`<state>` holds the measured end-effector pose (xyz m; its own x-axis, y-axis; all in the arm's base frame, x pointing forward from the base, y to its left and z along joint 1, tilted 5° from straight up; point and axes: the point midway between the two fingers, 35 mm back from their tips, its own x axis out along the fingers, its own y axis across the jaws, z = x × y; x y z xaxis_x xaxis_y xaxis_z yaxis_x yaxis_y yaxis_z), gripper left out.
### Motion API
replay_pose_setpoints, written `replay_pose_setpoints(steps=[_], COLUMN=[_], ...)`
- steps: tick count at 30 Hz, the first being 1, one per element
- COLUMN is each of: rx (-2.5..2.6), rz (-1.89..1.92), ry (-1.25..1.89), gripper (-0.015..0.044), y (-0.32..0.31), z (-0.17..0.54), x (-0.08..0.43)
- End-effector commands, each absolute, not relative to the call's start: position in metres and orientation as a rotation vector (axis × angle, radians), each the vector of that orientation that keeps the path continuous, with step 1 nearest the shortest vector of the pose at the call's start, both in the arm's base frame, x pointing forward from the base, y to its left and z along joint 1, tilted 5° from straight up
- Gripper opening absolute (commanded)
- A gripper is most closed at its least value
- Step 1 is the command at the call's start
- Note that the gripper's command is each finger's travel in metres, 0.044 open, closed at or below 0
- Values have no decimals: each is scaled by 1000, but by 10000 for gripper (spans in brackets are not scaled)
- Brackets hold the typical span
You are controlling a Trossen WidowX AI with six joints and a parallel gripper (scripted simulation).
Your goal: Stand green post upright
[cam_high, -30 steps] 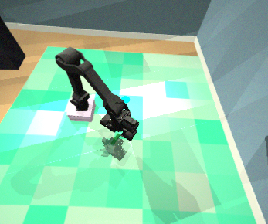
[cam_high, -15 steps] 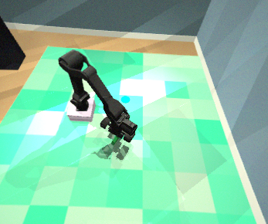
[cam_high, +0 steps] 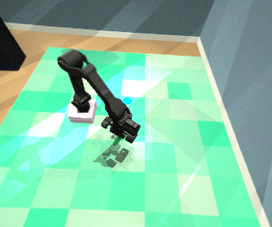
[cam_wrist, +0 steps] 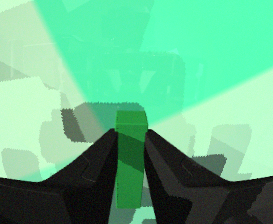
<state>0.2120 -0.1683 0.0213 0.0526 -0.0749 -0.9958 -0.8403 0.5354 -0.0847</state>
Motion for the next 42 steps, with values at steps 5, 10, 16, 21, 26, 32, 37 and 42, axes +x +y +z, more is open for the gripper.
replay_pose_setpoints(steps=[5, 10, 16, 21, 26, 32, 37, 42], rx=[-864, -864, -864, -864, -864, -864, -865, -866], rz=[693, 692, 692, 693, 693, 694, 706, 723], ry=[1414, 1414, 1414, 1414, 1414, 1413, 1401, 1385], gripper=[23, 23, 23, 23, 23, 23, 23, 23], y=[-170, -169, -166, -164, -161, -159, -149, -136], z=[49, 65, 83, 99, 114, 119, 119, 120], x=[214, 213, 211, 209, 206, 205, 211, 220])
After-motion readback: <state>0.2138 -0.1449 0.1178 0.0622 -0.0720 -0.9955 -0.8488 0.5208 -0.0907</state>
